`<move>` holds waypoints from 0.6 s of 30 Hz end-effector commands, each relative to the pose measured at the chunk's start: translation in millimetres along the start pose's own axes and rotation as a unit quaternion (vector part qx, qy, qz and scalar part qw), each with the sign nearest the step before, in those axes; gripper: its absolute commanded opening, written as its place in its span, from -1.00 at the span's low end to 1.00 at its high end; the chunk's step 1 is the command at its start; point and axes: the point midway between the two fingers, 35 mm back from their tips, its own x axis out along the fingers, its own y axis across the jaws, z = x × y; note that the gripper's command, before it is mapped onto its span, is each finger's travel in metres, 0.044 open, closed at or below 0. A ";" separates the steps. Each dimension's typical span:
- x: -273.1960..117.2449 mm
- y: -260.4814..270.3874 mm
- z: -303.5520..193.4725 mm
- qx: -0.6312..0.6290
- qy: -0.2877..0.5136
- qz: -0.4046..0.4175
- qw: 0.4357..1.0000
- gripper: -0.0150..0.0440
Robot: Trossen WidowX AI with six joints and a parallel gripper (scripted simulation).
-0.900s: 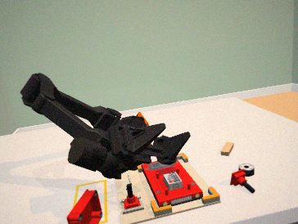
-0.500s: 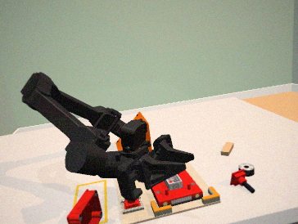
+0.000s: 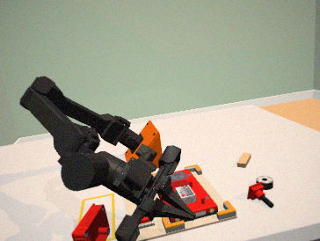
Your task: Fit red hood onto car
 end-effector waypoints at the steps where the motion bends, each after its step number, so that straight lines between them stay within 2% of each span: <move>1: -68.9 -36.2 -22.4 0.211 0.197 -0.176 0.941 -0.49; 9: -103.2 -45.4 -29.9 0.256 0.245 -0.250 0.901 -0.49; 18: -164.7 -59.0 -35.2 0.294 0.290 -0.371 0.832 -0.49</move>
